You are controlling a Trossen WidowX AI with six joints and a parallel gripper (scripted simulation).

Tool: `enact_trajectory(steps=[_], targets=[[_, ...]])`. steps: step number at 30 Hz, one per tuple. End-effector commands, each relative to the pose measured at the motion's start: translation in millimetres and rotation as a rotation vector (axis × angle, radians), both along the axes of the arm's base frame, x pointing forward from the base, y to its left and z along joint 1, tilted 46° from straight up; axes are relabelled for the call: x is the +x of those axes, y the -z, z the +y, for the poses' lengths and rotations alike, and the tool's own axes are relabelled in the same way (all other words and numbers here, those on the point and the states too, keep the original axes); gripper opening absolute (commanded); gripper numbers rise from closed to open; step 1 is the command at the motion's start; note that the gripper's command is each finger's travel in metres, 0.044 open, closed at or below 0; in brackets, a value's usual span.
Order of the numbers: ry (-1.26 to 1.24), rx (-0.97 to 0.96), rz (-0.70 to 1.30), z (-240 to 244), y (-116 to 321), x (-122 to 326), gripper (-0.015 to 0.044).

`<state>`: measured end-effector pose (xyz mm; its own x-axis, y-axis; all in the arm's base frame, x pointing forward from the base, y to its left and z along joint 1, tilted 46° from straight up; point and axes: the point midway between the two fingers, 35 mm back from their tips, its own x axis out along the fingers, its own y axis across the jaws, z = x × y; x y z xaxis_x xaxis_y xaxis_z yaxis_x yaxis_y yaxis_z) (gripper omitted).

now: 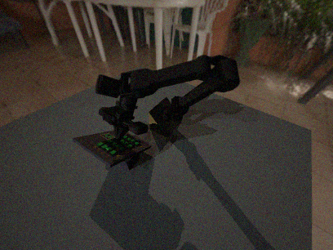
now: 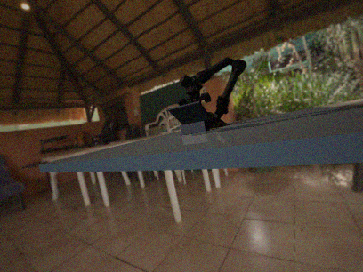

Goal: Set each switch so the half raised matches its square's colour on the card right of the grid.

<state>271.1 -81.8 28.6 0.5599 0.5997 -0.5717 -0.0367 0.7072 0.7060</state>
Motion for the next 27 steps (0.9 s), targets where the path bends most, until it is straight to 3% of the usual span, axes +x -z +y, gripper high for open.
enact_trajectory(steps=[1, 27], targets=[[0.003, 0.009, 0.004, 1.8, 1.0, -0.4, 0.0], [0.003, 0.009, 0.004, 3.9, 3.0, 1.5, 0.0]])
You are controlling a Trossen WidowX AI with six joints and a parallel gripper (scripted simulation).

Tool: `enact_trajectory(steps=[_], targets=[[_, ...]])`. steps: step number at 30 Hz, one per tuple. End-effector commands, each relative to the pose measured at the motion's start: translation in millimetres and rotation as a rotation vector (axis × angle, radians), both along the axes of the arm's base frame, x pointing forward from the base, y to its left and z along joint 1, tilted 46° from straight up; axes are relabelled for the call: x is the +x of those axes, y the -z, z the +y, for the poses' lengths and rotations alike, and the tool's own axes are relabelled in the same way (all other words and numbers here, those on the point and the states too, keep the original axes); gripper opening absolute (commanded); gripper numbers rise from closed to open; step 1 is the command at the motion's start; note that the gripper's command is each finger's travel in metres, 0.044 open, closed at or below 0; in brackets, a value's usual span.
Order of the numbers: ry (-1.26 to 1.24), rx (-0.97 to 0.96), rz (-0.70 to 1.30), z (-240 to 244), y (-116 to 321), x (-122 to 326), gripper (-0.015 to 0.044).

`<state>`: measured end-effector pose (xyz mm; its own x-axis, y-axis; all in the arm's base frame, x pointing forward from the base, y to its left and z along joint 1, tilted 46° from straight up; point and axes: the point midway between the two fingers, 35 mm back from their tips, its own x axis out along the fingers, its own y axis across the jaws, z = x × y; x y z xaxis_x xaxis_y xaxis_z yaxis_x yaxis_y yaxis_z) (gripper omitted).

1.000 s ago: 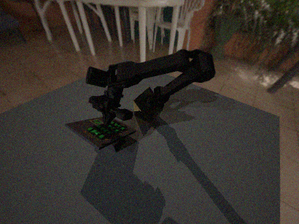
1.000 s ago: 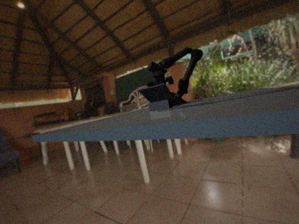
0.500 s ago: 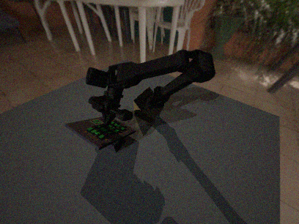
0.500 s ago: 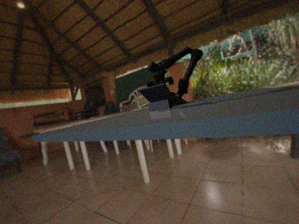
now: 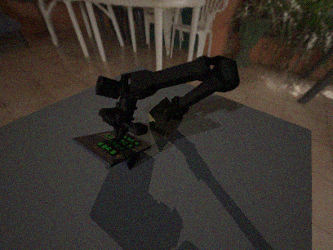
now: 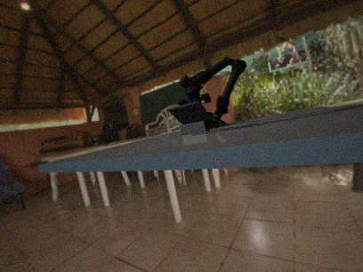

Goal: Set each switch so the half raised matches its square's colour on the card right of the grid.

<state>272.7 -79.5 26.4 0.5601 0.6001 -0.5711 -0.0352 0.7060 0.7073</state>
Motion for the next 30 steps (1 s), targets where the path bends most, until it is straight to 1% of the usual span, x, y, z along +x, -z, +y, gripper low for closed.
enact_trajectory(steps=[1, 7, 9, 13, 16, 21, 25, 28, 30], targets=[[0.002, 0.007, 0.003, 1.7, 0.8, 0.0, 0.0], [0.002, 0.007, 0.003, 2.2, 1.3, 0.5, 0.0], [-0.001, -0.003, 0.003, -4.4, -2.5, -2.3, 0.0], [-0.012, -0.002, 0.023, -31.0, -25.7, -25.2, 0.0], [-0.017, 0.005, 0.025, -38.8, -36.3, -34.5, 0.0], [-0.017, 0.004, 0.025, -40.0, -35.2, -34.4, 0.0], [-0.017, 0.003, 0.025, -53.3, -21.9, -34.0, 0.0], [-0.016, 0.003, 0.024, -52.2, -20.6, -32.9, 0.0], [-0.006, 0.001, 0.016, -42.8, -11.0, -24.3, 0.0]])
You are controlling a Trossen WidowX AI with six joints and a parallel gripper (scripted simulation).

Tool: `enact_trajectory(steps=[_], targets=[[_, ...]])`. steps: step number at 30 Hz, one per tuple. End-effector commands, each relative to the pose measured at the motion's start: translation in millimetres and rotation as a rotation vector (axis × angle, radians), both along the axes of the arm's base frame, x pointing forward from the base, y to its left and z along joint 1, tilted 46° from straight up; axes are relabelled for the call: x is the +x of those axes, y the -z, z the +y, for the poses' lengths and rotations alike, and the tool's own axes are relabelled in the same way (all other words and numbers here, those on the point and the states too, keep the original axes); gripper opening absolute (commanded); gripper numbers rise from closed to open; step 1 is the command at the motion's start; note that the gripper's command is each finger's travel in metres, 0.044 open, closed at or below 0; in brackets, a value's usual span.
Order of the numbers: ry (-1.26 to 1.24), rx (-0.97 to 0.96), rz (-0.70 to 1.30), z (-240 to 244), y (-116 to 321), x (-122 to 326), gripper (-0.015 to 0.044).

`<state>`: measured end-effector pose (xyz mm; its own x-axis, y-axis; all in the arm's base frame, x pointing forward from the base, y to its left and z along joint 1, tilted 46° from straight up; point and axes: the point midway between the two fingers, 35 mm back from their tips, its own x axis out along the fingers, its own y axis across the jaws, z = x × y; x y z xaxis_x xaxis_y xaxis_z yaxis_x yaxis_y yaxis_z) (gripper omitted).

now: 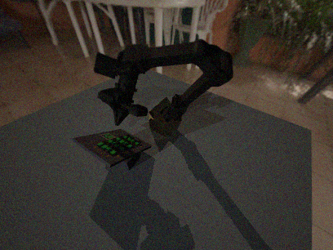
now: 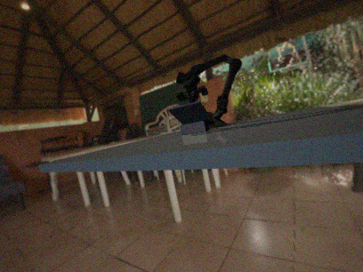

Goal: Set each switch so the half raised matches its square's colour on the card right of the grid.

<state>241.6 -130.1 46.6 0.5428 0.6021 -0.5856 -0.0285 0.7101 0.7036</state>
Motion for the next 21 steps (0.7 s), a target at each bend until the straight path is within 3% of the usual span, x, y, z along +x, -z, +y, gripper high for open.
enact_trajectory(steps=[1, 21], targets=[[0.008, 0.009, -0.009, 14.1, 14.6, 11.7, 0.0], [0.012, 0.011, -0.016, 26.6, 25.0, 21.6, 0.0]])
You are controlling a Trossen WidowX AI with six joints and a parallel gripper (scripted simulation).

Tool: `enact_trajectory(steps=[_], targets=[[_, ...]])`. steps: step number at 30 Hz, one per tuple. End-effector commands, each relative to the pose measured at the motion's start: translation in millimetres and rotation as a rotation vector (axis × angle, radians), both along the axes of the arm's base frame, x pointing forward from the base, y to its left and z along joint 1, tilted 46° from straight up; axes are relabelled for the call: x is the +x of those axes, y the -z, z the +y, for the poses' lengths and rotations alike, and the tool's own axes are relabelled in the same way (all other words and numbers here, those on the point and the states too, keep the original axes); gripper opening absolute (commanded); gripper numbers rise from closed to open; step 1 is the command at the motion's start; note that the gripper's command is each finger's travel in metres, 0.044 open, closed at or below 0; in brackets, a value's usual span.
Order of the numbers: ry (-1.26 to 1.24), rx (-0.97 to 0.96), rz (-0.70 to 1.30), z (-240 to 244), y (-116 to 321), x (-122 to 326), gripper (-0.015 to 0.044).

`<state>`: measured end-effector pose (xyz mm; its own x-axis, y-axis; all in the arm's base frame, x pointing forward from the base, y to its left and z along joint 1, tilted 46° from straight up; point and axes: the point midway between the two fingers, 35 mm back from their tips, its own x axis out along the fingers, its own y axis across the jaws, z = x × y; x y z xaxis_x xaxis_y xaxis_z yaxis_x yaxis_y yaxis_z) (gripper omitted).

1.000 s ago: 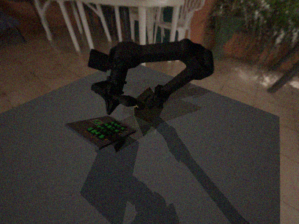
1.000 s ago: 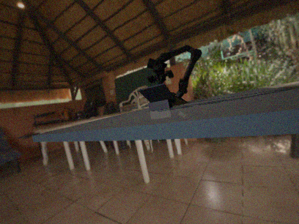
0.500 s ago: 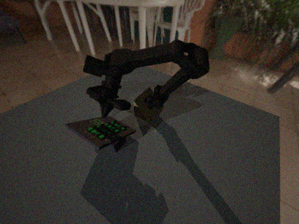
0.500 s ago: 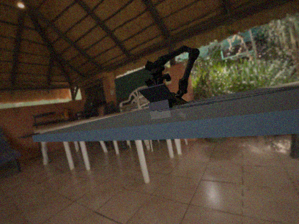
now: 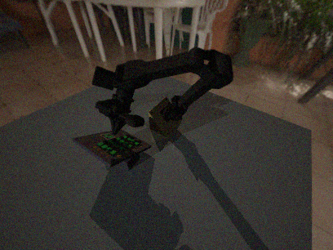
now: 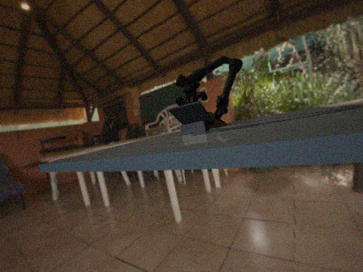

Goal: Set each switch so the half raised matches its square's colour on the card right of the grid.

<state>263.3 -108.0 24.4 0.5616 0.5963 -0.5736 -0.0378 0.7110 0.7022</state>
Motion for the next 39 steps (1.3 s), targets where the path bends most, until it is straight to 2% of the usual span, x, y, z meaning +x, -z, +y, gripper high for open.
enact_trajectory(steps=[1, 39], targets=[[0.002, 0.012, 0.007, 5.0, 3.4, 0.4, 0.0], [0.002, 0.013, 0.006, 12.2, 10.1, 6.8, 0.0]])
